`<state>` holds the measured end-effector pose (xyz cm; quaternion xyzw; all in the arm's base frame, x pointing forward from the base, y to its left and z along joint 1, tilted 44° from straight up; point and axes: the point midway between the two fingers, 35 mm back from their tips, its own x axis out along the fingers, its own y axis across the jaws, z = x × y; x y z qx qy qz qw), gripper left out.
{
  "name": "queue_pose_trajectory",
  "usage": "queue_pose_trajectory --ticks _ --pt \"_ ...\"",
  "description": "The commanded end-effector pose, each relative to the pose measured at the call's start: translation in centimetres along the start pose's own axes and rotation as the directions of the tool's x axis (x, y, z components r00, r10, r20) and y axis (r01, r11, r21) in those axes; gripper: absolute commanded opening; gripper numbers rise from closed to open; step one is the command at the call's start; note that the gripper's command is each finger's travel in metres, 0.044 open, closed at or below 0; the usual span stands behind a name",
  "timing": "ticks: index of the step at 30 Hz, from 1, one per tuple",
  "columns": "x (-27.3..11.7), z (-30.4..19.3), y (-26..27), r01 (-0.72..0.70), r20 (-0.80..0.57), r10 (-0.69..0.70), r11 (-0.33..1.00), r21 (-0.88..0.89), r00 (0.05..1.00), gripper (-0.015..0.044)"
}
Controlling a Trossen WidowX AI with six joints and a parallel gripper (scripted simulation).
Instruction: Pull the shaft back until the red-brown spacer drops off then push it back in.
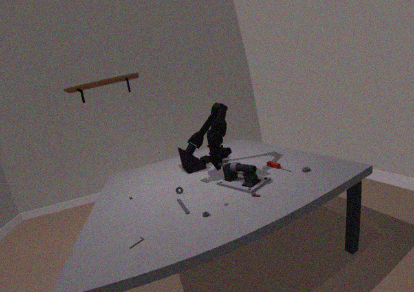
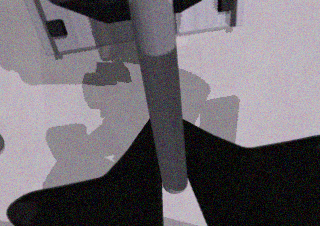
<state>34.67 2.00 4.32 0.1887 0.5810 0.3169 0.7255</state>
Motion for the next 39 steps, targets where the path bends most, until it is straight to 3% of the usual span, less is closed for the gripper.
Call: queue_pose_trajectory --ticks 1,39 --pt "-0.12 0.27 0.05 -0.001 0.005 0.001 1.0 -0.001 1.0 0.0" --pt "-0.14 0.7 0.06 -0.001 0.005 0.001 1.0 -0.001 1.0 0.0"
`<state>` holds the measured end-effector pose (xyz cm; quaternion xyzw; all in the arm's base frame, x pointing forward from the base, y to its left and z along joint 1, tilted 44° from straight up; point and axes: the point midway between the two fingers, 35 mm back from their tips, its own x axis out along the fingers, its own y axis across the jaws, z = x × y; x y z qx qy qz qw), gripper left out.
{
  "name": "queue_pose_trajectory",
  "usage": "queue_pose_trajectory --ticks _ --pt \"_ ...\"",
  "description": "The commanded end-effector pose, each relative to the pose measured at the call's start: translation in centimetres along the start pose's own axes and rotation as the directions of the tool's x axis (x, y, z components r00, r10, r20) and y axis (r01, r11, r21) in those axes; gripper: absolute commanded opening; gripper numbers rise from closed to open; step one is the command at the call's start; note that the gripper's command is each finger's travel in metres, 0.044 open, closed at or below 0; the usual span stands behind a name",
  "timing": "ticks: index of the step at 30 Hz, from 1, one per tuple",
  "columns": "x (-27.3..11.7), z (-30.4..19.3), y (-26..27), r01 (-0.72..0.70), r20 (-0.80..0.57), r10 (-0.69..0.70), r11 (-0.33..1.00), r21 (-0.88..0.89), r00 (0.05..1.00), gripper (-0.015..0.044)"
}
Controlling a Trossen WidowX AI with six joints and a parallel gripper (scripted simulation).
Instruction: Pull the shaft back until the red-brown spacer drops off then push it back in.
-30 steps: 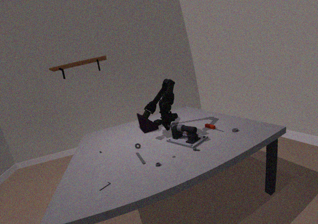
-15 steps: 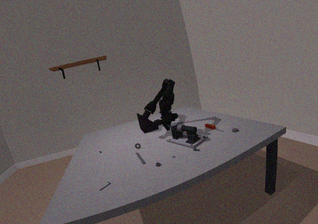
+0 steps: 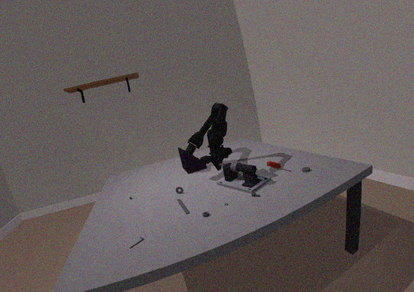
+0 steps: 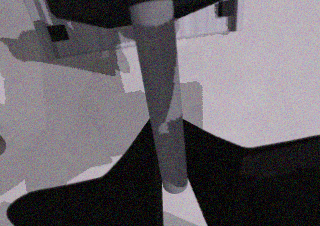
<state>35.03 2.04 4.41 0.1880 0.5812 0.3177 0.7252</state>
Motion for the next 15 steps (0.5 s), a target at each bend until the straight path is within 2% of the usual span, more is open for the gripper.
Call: queue_pose_trajectory --ticks 1,15 --pt "-0.16 0.33 0.06 -0.001 0.007 0.001 1.0 0.0 1.0 0.0" --pt "-0.16 0.49 0.06 -0.001 0.007 0.001 1.0 0.0 1.0 0.0"
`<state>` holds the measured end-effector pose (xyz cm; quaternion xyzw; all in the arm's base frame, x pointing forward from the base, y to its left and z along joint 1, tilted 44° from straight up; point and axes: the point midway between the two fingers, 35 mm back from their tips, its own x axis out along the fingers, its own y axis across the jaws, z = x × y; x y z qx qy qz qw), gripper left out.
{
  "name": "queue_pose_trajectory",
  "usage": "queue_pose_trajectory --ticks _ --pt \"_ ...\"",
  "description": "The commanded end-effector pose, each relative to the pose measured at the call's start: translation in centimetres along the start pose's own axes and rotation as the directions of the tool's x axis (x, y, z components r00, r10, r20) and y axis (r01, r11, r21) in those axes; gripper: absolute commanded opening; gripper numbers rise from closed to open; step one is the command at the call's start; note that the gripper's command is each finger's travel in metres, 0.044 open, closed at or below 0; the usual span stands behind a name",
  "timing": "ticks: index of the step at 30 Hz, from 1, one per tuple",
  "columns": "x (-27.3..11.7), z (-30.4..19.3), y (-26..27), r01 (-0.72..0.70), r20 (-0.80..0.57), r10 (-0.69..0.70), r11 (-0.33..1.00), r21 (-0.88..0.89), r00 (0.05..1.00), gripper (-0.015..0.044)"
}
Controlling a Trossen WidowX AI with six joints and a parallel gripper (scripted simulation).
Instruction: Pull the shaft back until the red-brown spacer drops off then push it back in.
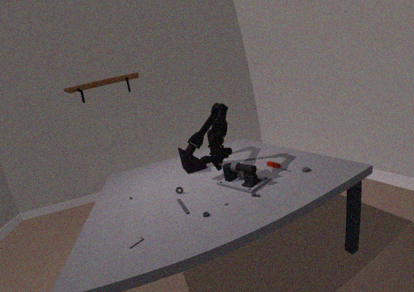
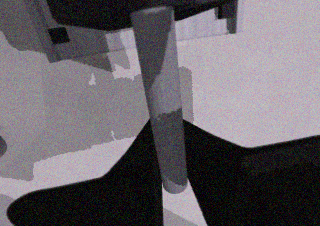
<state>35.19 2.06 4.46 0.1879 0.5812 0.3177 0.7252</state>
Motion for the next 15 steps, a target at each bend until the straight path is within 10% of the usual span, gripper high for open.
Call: queue_pose_trajectory --ticks 1,15 --pt "-0.16 0.34 0.06 -0.001 0.007 0.001 1.0 0.0 1.0 0.0" --pt "-0.16 0.49 0.07 -0.001 0.007 0.001 1.0 0.0 1.0 0.0"
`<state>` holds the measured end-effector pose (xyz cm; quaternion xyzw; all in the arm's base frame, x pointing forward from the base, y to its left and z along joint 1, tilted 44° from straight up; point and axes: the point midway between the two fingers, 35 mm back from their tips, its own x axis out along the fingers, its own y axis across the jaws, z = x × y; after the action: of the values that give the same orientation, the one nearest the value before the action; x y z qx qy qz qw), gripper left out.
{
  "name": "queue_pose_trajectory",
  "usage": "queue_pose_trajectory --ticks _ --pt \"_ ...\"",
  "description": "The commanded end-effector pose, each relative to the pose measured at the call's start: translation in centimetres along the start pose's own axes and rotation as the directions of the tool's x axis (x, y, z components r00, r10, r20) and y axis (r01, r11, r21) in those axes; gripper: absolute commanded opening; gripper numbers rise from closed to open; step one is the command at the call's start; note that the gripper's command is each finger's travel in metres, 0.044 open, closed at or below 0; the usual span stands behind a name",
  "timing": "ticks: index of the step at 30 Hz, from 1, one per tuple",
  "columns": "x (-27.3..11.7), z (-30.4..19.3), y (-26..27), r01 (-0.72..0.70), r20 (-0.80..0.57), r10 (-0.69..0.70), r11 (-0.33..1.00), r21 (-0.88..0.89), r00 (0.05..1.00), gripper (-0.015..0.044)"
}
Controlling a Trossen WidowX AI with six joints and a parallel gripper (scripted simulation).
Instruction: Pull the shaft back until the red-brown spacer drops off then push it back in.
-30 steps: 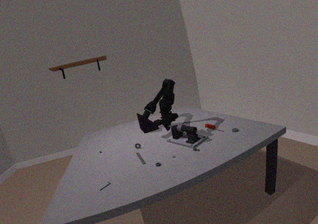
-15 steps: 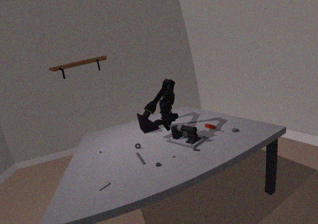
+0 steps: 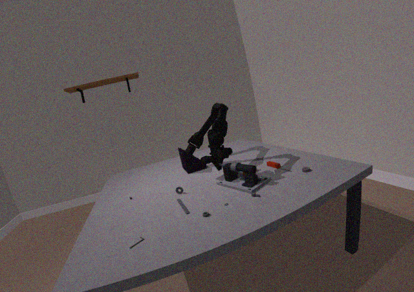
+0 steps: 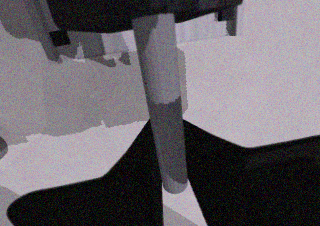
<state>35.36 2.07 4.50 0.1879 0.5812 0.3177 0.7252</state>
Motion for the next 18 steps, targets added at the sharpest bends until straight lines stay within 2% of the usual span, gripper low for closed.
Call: queue_pose_trajectory --ticks 1,18 --pt "-0.16 0.34 0.06 -0.001 0.007 0.001 1.0 0.0 1.0 0.0" --pt "-0.16 0.53 0.07 -0.001 0.007 0.001 1.0 0.0 1.0 0.0"
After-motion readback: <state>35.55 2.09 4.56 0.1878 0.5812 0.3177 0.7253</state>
